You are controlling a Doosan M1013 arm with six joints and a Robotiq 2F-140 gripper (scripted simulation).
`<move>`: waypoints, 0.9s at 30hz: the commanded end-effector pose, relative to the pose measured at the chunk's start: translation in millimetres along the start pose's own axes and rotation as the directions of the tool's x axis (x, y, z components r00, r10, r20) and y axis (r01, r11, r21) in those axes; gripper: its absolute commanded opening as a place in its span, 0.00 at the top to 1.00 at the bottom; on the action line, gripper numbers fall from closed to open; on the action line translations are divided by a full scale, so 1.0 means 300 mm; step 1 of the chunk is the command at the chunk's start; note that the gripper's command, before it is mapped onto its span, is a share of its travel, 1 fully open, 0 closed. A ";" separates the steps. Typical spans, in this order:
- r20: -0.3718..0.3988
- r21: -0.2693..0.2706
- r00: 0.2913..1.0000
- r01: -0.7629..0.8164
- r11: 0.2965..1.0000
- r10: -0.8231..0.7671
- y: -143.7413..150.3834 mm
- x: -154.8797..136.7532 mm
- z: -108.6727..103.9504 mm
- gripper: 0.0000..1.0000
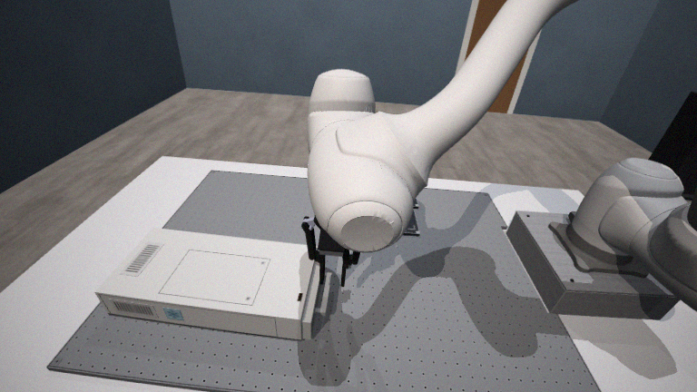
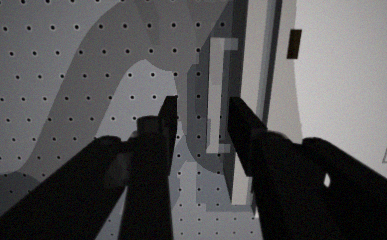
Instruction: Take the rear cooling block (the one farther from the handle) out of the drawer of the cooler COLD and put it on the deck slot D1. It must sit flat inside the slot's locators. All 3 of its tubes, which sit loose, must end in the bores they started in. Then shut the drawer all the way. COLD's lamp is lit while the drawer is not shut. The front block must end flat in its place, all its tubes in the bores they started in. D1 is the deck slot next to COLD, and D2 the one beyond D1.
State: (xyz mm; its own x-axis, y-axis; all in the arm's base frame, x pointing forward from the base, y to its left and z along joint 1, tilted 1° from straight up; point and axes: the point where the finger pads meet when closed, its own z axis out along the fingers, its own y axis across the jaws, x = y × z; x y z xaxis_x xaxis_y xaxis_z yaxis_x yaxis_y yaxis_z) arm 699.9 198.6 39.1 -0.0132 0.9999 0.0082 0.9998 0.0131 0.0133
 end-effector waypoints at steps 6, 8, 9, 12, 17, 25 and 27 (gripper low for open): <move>0.005 0.001 1.000 0.005 1.000 -0.005 -0.003 0.004 0.042 0.66; 0.005 -0.001 1.000 0.005 1.000 -0.005 0.000 0.005 0.049 0.66; 0.005 0.000 1.000 0.005 1.000 -0.005 -0.002 0.004 0.055 0.66; 0.005 0.001 1.000 0.005 1.000 -0.005 -0.003 0.004 0.069 0.66; 0.005 0.000 1.000 0.005 1.000 -0.005 -0.003 0.004 0.090 0.66; 0.005 -0.001 1.000 0.005 1.000 -0.005 0.000 0.005 0.115 0.66; 0.005 0.001 1.000 0.005 1.000 -0.005 -0.003 0.004 0.126 0.66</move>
State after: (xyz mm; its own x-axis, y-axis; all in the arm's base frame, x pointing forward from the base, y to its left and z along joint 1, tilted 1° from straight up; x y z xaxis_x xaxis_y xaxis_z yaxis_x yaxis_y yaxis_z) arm 700.9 198.9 8.2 -0.0131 0.9999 0.0082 0.9998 0.0130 0.0143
